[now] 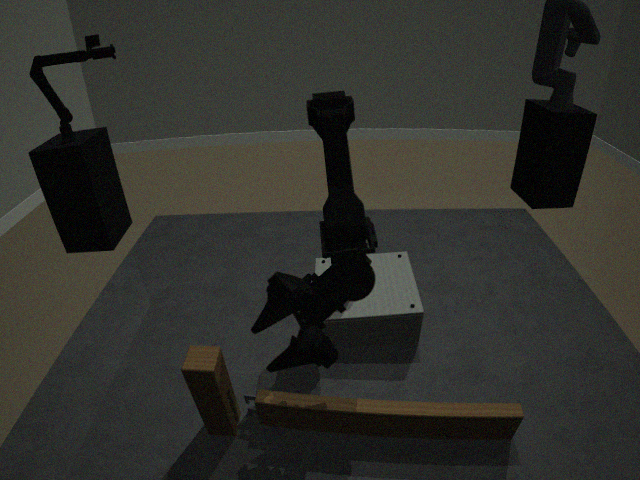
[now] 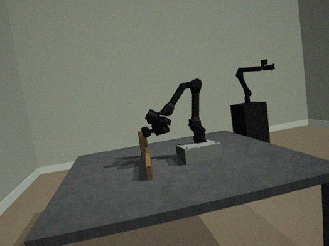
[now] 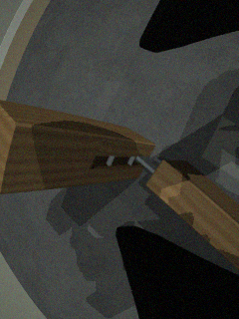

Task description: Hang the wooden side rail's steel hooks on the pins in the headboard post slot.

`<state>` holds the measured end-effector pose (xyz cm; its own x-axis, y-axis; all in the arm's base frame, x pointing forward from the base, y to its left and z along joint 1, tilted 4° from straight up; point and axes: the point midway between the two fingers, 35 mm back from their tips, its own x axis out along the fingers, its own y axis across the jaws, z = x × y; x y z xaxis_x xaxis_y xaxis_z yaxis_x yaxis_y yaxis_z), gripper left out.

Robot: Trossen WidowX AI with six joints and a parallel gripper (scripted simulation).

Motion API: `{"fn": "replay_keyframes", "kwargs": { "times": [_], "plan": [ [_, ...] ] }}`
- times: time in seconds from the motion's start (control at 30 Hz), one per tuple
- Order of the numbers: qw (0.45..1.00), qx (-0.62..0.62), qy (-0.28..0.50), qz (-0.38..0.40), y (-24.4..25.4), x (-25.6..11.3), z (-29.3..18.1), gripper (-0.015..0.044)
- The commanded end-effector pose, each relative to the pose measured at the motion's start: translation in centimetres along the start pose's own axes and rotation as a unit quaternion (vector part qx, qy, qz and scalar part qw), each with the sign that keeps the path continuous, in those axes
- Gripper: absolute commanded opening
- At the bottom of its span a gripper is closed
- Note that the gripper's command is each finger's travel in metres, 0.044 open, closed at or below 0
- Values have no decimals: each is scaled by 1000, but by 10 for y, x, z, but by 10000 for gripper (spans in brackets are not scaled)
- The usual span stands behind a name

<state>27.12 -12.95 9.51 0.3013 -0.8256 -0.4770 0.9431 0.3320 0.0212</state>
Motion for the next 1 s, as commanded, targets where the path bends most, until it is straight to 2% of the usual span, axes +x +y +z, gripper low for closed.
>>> {"fn": "replay_keyframes", "kwargs": {
  "times": [0.0,0.2,0.43,0.67,0.97],
  "plan": [
    [999,-43,13,1,4,2,0,440],
    [970,-230,72,21,18,6,-2,440],
    [890,-430,134,67,32,9,-5,440],
    [769,-598,180,137,43,10,-7,440],
    [571,-754,205,252,54,5,-8,440]
  ]
}}
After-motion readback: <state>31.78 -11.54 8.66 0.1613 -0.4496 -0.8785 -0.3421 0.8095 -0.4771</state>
